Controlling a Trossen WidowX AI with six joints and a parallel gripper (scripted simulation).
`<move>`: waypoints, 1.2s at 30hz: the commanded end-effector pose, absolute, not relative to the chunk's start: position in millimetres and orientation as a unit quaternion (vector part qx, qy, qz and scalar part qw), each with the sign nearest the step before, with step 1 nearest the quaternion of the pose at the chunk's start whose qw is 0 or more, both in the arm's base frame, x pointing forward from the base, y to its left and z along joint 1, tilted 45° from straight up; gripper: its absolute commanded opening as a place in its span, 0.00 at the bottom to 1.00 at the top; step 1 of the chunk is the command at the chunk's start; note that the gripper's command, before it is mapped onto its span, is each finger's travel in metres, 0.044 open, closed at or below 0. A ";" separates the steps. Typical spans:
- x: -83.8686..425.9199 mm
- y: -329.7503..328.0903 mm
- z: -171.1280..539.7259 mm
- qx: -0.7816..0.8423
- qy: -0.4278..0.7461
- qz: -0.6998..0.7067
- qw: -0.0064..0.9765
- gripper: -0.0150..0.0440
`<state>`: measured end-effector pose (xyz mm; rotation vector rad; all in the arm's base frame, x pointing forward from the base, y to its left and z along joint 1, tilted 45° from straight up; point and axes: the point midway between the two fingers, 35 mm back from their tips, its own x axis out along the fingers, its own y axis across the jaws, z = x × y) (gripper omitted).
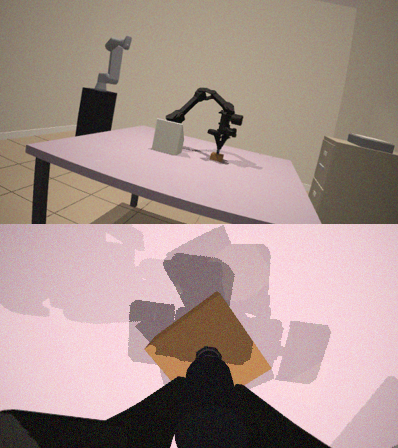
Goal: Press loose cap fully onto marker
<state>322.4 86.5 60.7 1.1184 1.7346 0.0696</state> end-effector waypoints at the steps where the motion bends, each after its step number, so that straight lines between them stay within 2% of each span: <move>1: 320.6 90.5 56.4 0.467 0.722 0.028 0.509 0.25; 13: 319.8 95.8 51.7 0.468 0.722 0.029 0.509 0.25; 30: 320.2 95.1 51.9 0.465 0.722 0.028 0.511 1.00; 36: 324.3 48.6 97.4 0.465 0.722 0.026 0.511 1.00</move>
